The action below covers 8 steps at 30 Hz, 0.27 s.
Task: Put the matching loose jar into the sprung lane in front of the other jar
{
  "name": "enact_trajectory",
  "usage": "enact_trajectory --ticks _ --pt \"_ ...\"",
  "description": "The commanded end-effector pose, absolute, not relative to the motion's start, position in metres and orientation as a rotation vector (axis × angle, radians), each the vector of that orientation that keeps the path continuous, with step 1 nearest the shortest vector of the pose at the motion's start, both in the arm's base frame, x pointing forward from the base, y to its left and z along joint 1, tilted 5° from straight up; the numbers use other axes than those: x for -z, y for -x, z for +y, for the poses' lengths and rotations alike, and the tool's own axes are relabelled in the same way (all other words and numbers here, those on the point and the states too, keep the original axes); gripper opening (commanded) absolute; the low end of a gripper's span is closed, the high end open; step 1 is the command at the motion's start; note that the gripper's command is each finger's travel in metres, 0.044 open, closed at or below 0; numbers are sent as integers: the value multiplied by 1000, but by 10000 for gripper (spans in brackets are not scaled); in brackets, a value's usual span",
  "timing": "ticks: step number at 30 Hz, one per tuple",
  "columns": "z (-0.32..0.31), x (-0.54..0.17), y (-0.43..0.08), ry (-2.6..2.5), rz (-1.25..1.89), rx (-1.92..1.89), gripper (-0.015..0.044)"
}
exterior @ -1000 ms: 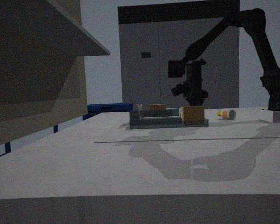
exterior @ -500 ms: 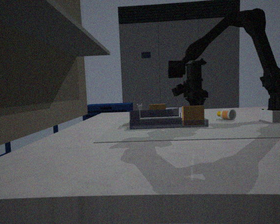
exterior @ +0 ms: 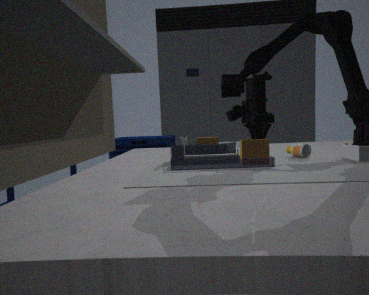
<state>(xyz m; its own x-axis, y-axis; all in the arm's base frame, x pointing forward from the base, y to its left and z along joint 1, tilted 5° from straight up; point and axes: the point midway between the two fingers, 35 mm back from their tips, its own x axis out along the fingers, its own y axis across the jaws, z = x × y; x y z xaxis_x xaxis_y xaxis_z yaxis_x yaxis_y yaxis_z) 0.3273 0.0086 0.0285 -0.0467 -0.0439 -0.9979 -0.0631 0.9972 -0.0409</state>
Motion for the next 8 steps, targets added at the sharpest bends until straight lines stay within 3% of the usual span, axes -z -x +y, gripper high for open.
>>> enact_trajectory --ticks 1,8 --pt "9 -32 -326 84 1609 -16 282" --pt "7 -35 -304 84 1610 -16 282"
